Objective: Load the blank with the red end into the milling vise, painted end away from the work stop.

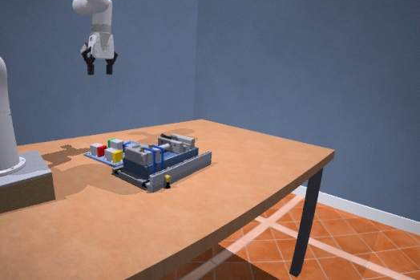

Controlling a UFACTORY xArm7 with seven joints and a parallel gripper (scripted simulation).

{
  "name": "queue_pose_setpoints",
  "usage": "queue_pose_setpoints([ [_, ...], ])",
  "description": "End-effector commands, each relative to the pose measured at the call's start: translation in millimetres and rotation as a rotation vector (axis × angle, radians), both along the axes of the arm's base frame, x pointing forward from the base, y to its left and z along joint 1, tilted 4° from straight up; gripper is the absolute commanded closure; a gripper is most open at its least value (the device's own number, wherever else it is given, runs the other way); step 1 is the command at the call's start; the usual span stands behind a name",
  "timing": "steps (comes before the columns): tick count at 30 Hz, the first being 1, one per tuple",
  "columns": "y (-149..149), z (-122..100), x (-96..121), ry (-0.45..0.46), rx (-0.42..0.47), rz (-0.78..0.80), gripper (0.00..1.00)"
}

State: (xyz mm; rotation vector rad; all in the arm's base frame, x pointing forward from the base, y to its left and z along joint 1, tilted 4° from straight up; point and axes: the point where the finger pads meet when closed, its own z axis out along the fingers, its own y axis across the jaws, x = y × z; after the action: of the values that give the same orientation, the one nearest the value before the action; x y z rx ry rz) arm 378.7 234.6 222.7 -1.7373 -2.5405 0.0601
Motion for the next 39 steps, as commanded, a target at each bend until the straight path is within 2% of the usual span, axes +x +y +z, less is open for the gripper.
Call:
queue_pose_setpoints([
  [1, 0, 2, 1, -0.004, 0.002, 0.0, 0.0],
  [21, 0, 2, 1, -0.004, 0.002, 0.0, 0.0],
  [31, -3, -43, -1, -0.004, 0.002, 0.0, 0.0],
  [39, -3, -41, -1, -0.003, 0.002, 0.0, 0.0],
])
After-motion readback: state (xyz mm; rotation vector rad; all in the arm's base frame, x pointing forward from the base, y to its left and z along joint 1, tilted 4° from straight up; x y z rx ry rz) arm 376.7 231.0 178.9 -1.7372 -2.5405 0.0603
